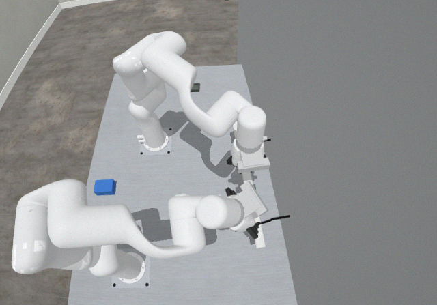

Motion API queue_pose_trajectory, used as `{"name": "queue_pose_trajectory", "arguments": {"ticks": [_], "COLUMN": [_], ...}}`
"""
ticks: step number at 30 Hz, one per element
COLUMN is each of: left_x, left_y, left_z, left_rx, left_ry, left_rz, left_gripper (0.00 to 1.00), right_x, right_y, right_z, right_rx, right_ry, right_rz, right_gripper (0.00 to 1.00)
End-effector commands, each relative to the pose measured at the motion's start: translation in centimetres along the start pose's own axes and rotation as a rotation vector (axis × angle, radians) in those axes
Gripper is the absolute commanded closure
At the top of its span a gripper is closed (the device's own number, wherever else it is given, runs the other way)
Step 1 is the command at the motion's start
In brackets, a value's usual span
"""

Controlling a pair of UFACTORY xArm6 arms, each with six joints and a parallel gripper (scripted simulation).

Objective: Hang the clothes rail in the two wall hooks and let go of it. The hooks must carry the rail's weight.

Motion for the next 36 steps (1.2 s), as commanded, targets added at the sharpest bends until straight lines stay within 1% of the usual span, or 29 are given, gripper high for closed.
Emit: {"name": "queue_pose_trajectory", "arguments": {"ticks": [1,19,36], "left_x": [0.2,0.2,0.2], "left_y": [-1.2,-4.3,-4.3], "left_z": [-0.1,-0.8,-0.8], "left_rx": [-0.006,-0.006,-0.018], "left_ry": [0.005,0.004,0.004], "left_rz": [0.008,0.008,0.008], "left_gripper": [1.0,1.0,1.0], "right_x": [0.1,0.1,0.1], "right_y": [0.0,0.0,0.0], "right_z": [0.2,0.2,0.2], "right_rx": [-0.006,-0.006,-0.006], "right_ry": [0.008,0.008,0.008], "right_rz": [-0.001,-0.001,-0.001], "right_gripper": [0.0,0.0,0.0]}}
Point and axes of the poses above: on each arm, the point where the finger pads meet when closed, its own x axis back along the fingers, its own y axis across the jaws, z = x × y, the point moved 4 cm from there along x, back along the fingers, and after that the axes turned 13 degrees about -x, right-handed, at the moved point
